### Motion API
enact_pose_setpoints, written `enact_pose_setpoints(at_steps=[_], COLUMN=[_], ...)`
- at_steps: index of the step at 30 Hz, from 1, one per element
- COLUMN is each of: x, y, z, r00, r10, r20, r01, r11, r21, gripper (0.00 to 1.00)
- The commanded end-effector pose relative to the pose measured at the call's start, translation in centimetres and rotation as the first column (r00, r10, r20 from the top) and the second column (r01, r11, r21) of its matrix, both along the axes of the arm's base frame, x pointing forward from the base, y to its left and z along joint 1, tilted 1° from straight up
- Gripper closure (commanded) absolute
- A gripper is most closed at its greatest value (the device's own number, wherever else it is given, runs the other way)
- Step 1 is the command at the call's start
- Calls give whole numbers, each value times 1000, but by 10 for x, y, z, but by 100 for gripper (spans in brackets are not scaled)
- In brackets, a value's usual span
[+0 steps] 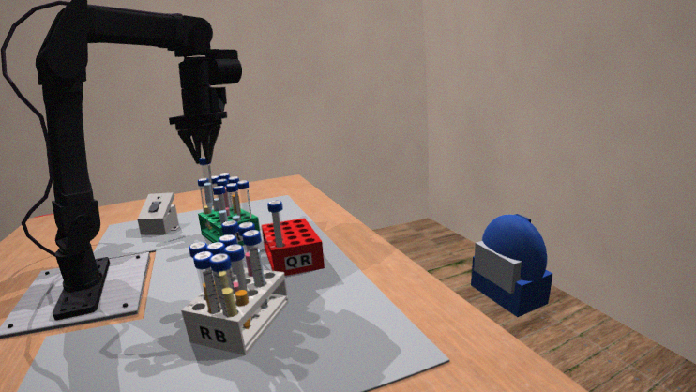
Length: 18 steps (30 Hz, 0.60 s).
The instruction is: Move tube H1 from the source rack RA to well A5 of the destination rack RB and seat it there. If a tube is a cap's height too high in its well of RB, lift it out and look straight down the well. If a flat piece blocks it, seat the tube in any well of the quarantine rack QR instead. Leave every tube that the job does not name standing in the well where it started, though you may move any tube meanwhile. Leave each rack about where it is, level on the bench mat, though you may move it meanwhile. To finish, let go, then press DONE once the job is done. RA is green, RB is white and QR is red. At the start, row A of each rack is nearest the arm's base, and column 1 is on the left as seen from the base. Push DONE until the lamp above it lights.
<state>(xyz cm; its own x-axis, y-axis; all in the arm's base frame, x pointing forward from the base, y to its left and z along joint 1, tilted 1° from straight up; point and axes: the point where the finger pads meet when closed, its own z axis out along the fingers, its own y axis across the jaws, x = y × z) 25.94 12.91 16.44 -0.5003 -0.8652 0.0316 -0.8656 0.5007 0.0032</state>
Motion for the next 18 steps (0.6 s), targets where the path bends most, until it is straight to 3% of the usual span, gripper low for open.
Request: enact_pose_setpoints(at_steps=[1,9,13,18], x=[8,4,11,4], y=[-1,-3,1,-3], z=[6,-1,8,-2], r00=[999,1000,998,999], r10=[-7,-7,-8,-7], r20=[45,30,62,32], r01=[6,6,6,6], r11=[1000,1000,1000,1000], r21=[21,13,29,14], gripper=[100,100,100,100])
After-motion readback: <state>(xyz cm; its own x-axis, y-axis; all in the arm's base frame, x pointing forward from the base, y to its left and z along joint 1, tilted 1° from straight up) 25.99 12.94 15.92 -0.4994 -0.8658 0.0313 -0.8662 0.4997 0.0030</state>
